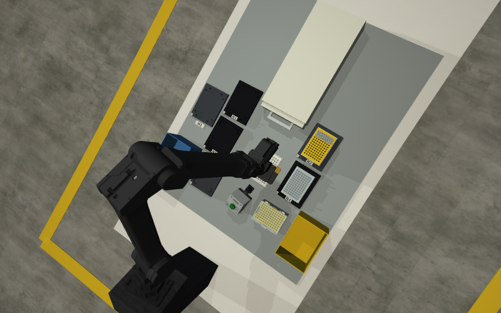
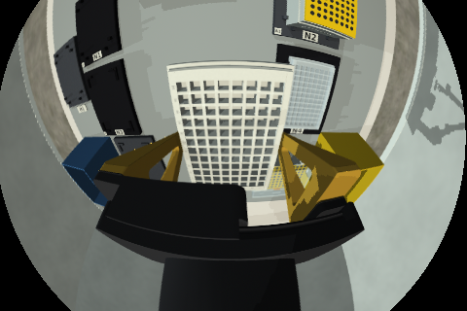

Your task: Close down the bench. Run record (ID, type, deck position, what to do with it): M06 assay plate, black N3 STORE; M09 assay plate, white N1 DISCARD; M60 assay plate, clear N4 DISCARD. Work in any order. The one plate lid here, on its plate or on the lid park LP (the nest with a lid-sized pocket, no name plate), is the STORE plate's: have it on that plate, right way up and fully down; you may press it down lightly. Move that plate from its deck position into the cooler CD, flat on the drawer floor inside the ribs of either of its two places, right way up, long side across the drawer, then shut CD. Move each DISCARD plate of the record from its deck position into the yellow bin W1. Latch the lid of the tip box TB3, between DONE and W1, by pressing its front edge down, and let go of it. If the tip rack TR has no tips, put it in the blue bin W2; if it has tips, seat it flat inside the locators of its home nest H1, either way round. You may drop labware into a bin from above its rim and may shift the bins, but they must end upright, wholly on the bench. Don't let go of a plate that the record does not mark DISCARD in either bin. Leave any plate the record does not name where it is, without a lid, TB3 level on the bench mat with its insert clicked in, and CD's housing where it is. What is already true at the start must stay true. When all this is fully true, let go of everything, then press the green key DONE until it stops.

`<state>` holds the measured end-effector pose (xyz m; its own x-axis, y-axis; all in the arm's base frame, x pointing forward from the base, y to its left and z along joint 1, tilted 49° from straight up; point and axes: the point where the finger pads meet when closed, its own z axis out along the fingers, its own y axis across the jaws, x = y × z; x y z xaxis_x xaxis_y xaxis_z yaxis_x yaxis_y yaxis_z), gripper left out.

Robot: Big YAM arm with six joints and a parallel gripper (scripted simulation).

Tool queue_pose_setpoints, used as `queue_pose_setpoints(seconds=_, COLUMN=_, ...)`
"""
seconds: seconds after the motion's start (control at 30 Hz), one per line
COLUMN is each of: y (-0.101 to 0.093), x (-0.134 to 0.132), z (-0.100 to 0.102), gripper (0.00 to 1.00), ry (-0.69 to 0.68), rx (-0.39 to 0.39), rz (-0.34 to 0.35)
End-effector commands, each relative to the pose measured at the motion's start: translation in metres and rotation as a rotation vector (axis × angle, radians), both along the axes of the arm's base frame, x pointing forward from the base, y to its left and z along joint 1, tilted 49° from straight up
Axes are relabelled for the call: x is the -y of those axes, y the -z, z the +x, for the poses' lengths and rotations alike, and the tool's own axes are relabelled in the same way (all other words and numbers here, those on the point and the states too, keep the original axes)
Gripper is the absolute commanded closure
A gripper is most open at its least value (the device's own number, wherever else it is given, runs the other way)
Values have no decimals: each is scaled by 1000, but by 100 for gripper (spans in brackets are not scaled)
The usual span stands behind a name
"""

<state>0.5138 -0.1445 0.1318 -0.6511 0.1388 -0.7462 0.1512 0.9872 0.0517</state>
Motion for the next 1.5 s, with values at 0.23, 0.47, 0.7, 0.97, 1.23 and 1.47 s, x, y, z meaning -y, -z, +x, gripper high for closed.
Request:
queue_pose_setpoints(seconds=0.23, y=13, x=26, z=-14, gripper=100, ry=-1, rx=8, rz=-19)
queue_pose_setpoints(seconds=0.47, y=16, x=36, z=-20, gripper=100, ry=-1, rx=12, rz=-21)
queue_pose_setpoints(seconds=0.7, y=29, x=50, z=-30, gripper=100, ry=0, rx=3, rz=-17)
queue_pose_setpoints(seconds=0.97, y=37, x=62, z=-38, gripper=100, ry=0, rx=3, rz=-17)
queue_pose_setpoints(seconds=1.23, y=47, x=78, z=-49, gripper=100, ry=1, rx=3, rz=-17)
queue_pose_setpoints(seconds=1.47, y=54, x=93, z=-58, gripper=100, ry=2, rx=5, rz=-19)
